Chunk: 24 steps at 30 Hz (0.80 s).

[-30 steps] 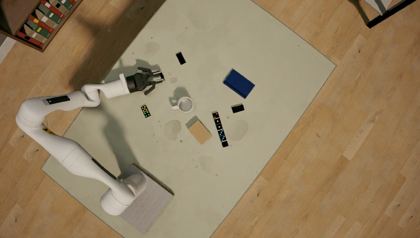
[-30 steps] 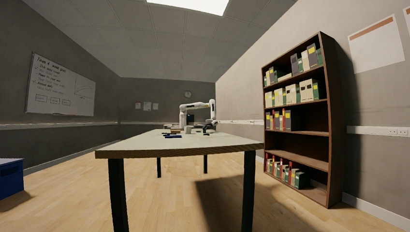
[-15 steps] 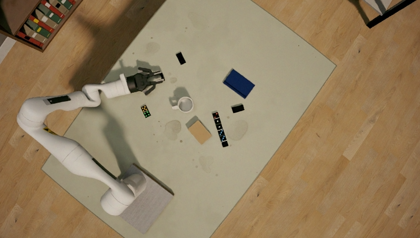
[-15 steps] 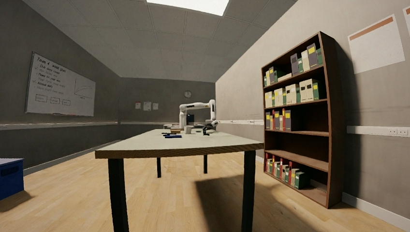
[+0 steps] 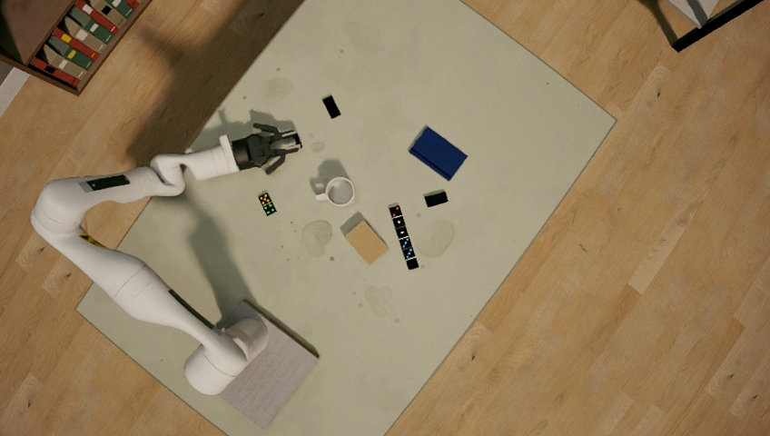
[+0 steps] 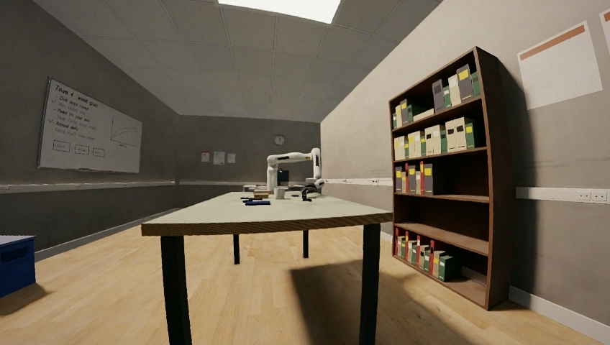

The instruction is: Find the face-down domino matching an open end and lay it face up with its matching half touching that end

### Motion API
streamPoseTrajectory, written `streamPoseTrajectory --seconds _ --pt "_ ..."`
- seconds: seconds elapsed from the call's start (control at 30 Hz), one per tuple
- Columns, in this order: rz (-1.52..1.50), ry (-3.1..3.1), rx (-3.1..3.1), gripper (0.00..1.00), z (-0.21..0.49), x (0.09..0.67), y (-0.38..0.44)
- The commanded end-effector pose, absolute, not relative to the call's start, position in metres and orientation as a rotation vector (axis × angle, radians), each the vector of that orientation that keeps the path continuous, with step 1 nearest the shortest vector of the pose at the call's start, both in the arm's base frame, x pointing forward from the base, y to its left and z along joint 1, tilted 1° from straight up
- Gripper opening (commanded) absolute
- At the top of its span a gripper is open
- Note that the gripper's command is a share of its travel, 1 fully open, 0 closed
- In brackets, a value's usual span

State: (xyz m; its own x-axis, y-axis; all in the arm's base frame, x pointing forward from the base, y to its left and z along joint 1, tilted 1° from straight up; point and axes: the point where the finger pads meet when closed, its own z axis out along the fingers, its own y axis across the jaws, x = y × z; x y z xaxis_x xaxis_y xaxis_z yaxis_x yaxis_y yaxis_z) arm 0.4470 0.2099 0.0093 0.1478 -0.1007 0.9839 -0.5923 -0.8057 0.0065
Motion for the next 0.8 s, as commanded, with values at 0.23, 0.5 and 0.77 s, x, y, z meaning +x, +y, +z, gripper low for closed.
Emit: streamPoseTrajectory --seconds 0.23,0.5,0.77 --pt "1.697 -0.664 2.04 0.49 0.0091 0.447 0.2102" --pt "1.697 -0.664 2.04 0.49 0.0091 0.447 0.2102" --pt "1.697 -0.664 2.04 0.49 0.0091 0.447 0.2102"
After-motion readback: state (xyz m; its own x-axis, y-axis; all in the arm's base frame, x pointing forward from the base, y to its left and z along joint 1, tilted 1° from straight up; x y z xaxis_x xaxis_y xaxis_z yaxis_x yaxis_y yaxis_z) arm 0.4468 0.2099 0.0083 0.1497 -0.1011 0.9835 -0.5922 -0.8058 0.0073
